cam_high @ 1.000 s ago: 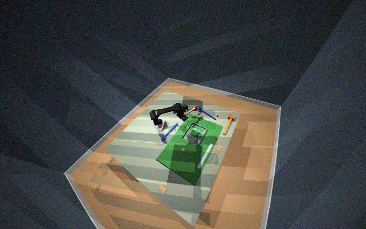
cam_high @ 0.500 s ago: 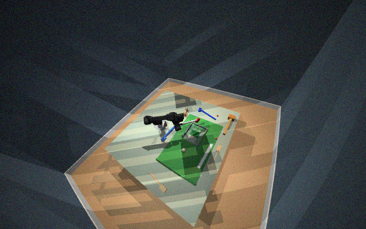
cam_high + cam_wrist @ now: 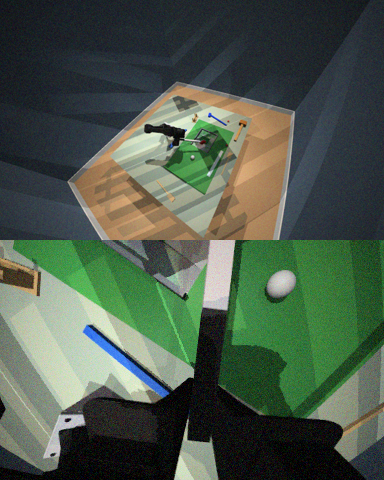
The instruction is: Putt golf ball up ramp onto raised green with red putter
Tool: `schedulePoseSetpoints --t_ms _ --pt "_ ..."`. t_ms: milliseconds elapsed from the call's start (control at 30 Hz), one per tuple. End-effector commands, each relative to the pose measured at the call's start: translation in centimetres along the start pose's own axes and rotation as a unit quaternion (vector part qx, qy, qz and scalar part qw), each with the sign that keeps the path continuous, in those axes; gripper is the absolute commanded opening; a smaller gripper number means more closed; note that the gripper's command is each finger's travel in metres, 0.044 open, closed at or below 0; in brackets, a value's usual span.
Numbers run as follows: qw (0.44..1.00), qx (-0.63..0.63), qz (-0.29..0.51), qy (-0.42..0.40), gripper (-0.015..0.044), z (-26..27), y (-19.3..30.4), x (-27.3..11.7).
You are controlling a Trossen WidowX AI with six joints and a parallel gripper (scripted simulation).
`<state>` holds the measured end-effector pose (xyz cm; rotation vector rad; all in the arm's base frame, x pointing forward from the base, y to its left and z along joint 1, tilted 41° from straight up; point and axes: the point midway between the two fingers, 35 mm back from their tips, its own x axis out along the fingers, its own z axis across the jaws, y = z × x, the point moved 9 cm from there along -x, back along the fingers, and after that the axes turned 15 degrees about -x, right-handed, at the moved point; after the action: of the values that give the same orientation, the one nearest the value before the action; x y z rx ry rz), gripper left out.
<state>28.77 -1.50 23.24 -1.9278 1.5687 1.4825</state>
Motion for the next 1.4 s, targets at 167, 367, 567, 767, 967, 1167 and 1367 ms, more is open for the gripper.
schedulePoseSetpoints --t_ms 167,367,567,767,967,1167,1367 --pt "0.992 0.123 0.011 0.016 0.0000 -2.0 5.5 0.1" --pt "0.977 0.208 0.024 0.028 0.0000 -2.8 9.4 0.2" --pt "0.969 0.243 0.030 0.034 0.0000 -2.9 11.0 0.2" --pt "0.969 0.243 0.030 0.034 0.0000 -3.0 11.0 1.4" --pt "0.969 0.243 0.030 0.035 0.0000 -3.1 11.2 3.6" --pt "0.969 0.243 0.030 0.035 0.0000 -3.1 11.3 4.4" --pt "0.969 0.243 0.030 0.035 0.0000 -3.2 11.4 5.3"
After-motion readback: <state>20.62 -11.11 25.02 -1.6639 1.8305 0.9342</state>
